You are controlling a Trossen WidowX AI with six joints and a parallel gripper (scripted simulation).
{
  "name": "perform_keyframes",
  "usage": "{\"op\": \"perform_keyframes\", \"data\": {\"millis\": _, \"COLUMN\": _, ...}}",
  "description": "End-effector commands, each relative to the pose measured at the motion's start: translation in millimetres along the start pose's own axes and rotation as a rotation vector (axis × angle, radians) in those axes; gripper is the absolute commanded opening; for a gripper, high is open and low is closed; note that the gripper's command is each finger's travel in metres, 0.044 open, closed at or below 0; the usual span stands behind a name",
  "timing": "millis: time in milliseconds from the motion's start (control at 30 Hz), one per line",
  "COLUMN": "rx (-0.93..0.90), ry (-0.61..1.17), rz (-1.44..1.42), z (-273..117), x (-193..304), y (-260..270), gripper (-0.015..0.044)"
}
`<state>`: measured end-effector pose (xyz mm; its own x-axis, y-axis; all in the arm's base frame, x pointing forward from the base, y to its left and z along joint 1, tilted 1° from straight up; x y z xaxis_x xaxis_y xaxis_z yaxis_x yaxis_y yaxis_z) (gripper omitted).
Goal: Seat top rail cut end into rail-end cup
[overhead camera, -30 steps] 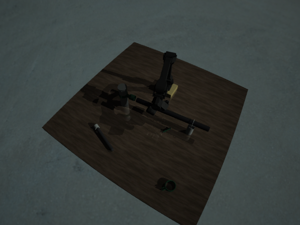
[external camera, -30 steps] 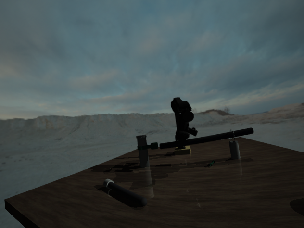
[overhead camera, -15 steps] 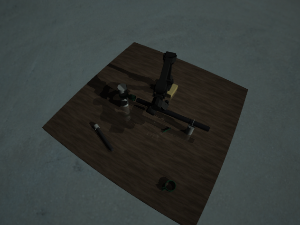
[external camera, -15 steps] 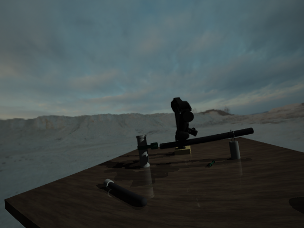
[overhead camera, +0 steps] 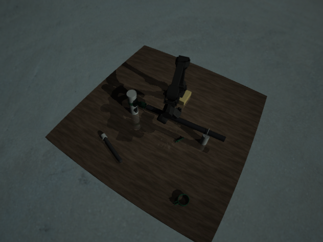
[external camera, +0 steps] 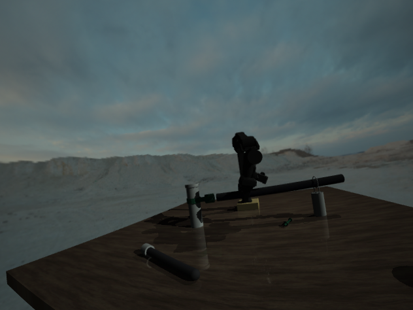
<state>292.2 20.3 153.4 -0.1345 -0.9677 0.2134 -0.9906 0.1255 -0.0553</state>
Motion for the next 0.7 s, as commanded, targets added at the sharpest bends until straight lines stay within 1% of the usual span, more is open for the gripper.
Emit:
{"op": "perform_keyframes", "data": {"millis": 0, "rx": 0.010, "ry": 0.004, "rz": 0.004, "z": -2.9, "x": 3.9, "y": -2.9, "gripper": 0.0000}}
{"op": "perform_keyframes", "data": {"millis": 400, "rx": 0.000, "ry": 0.003, "rz": 0.001, "z": 5.0, "x": 19.7, "y": -2.0, "gripper": 0.0000}}
{"op": "perform_keyframes", "data": {"millis": 667, "rx": 0.000, "ry": 0.003, "rz": 0.000, "z": 5.5, "x": 20.7, "y": -1.9, "gripper": 0.0000}}
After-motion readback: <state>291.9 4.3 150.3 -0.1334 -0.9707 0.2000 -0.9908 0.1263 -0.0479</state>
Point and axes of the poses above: the point midway between the two fingers, 35 mm back from their tips, its own z axis out along the fingers, its own y axis across the jaws, x = y × z, the point moved 4 cm from there along -z, back along the fingers, and after that the axes turned 7 degrees about z, right-handed, at the moved point
